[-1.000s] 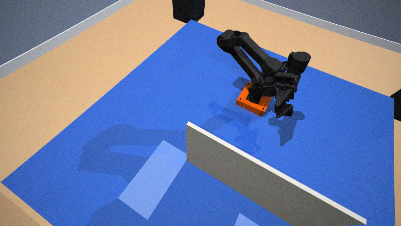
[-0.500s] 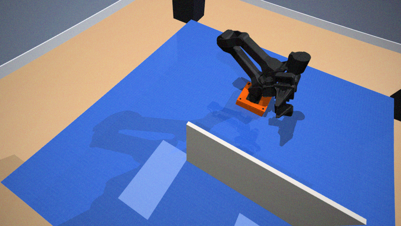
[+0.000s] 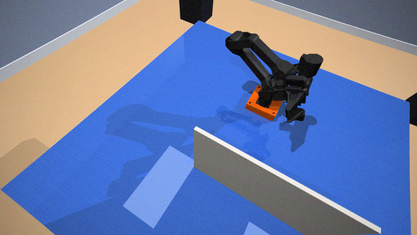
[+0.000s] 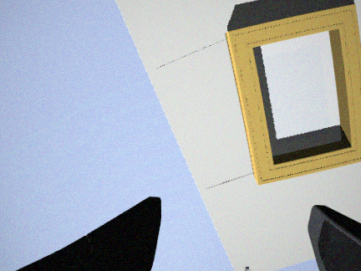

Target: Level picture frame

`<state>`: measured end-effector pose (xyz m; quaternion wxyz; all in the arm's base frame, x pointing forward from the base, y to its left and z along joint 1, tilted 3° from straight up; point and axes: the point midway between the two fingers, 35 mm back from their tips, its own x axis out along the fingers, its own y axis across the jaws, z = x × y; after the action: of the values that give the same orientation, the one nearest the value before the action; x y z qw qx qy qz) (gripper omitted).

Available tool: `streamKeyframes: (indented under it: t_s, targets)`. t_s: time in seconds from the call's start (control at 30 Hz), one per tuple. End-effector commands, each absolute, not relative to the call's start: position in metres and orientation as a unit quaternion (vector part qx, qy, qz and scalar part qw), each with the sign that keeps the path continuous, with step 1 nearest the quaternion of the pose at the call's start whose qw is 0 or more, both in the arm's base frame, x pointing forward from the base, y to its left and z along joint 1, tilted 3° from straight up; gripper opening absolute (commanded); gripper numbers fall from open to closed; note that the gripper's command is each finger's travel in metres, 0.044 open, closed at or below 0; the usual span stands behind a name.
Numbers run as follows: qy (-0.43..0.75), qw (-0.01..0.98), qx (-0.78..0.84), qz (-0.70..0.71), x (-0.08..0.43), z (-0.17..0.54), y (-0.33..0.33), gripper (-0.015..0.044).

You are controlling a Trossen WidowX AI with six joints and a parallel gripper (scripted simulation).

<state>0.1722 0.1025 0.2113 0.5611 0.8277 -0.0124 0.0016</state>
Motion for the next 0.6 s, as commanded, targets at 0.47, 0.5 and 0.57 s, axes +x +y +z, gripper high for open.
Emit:
streamKeyframes:
  t_s: [0.47,0.5,0.57]
  targets:
    - [-0.01,0.565,0.825,0.003,0.174,0.211,0.105,0.026]
    - [-0.008,0.571,0.821,0.005,0.176,0.211,0.107,0.026]
    - [0.0,0.587,0.809,0.01,0.183,0.209,0.115,0.026]
